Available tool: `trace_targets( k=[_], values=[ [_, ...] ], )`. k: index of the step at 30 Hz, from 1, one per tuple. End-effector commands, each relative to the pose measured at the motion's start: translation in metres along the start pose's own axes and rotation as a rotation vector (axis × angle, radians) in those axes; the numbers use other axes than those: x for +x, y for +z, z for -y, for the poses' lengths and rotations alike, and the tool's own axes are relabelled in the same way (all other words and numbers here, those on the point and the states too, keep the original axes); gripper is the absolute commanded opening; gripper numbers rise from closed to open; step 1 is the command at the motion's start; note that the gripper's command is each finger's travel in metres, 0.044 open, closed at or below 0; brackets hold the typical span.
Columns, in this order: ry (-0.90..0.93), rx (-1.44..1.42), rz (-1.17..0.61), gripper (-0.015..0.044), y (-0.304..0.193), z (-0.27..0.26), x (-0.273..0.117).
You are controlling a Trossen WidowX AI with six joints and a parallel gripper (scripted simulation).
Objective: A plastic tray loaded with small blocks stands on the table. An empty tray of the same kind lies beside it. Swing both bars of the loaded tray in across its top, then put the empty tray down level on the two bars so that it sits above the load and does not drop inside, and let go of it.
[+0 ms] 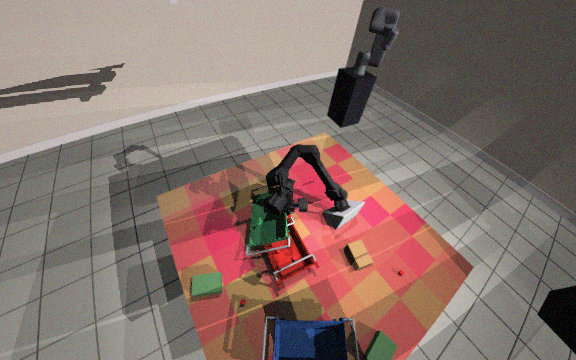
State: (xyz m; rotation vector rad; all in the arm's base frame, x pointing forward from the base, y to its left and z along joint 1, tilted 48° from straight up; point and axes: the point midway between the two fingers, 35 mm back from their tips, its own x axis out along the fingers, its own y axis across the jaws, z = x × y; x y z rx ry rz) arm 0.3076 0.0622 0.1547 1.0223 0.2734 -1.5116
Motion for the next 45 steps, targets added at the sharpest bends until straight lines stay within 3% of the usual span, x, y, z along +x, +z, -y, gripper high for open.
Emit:
trace_targets(
  k=[1,20,45],
  values=[
    [0.026,-0.045,-0.007,0.0,-0.022,0.007,-0.01],
    [0.064,-0.217,0.038,0.0,-0.091,0.049,-0.019],
    [0.065,-0.218,0.039,0.0,-0.092,0.049,-0.019]
  ],
)
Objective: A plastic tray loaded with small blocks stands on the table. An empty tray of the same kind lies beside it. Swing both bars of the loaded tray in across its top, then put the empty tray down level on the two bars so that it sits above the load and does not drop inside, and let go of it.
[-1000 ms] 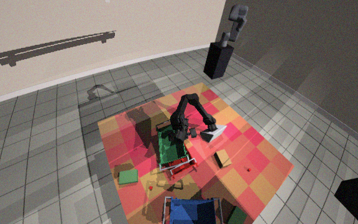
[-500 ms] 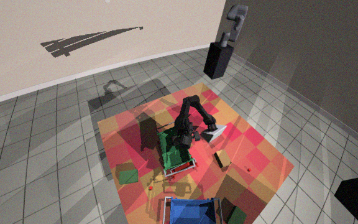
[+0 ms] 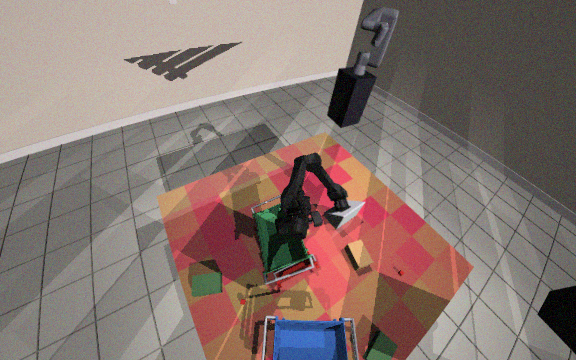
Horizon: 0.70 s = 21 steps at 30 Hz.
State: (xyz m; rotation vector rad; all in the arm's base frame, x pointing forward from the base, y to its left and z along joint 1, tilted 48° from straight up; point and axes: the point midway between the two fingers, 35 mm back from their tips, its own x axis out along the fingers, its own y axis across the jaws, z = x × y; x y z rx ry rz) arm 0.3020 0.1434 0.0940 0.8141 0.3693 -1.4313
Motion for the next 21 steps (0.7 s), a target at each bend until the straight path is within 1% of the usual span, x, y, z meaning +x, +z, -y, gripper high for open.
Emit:
trace_targets(
  k=[1,8,16,21],
  values=[
    [0.022,-0.001,-0.007,0.0,-0.003,0.001,-0.006],
    [0.022,-0.001,-0.007,0.0,-0.004,0.001,-0.006],
    [0.02,-0.001,-0.005,0.0,-0.026,0.004,-0.007],
    [0.02,-0.001,-0.005,0.0,-0.027,0.003,-0.007]
  ],
)
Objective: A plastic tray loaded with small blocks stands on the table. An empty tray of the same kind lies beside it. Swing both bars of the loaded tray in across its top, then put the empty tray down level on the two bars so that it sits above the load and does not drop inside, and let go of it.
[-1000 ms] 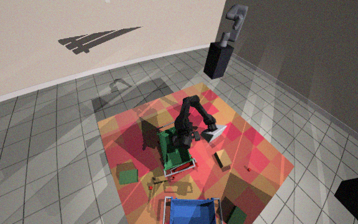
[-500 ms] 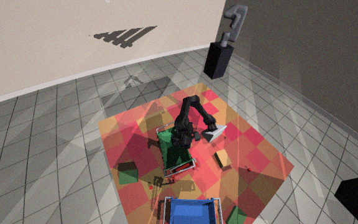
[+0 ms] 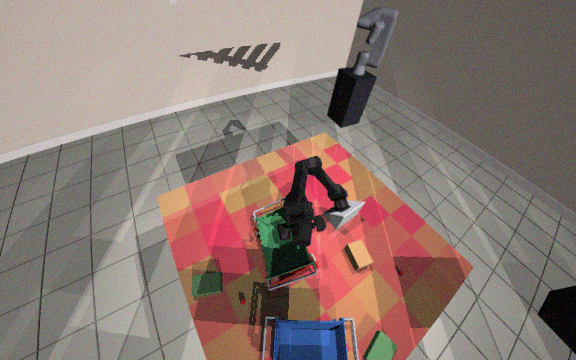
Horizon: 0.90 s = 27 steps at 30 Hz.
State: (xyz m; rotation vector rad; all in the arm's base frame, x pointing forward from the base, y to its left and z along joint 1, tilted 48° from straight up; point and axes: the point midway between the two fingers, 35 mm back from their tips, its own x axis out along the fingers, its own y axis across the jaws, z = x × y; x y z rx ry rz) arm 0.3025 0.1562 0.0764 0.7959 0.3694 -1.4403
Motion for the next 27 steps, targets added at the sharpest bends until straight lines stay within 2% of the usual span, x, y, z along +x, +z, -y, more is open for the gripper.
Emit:
trace_targets(
  k=[1,14,27],
  values=[
    [0.028,0.009,-0.019,0.0,-0.005,-0.002,-0.009],
    [0.027,0.004,-0.019,0.0,-0.006,-0.001,-0.008],
    [0.02,-0.065,-0.019,0.0,-0.006,-0.003,0.011]
  ],
)
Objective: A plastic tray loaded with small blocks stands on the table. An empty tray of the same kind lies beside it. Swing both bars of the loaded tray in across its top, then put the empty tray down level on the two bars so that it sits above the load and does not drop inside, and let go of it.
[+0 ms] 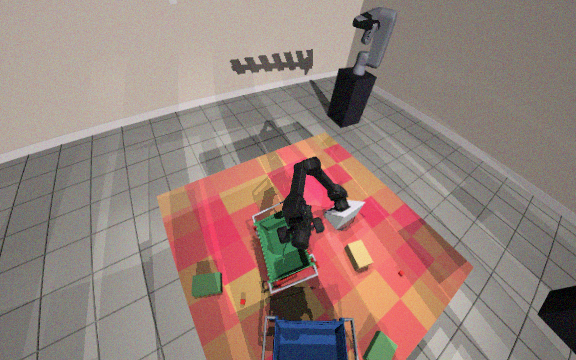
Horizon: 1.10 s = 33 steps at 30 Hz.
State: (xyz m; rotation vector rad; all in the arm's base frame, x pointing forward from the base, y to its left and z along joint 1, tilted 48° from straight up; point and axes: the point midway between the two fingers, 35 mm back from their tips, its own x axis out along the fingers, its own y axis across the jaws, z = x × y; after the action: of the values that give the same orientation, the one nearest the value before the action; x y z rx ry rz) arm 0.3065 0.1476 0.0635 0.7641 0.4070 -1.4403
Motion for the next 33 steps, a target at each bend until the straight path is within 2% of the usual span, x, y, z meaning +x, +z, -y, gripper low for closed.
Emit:
trace_targets(
  k=[1,33],
  values=[
    [0.034,-0.029,-0.015,0.0,-0.002,-0.002,-0.003],
    [0.021,-0.151,-0.015,0.0,0.005,0.011,0.03]
  ],
)
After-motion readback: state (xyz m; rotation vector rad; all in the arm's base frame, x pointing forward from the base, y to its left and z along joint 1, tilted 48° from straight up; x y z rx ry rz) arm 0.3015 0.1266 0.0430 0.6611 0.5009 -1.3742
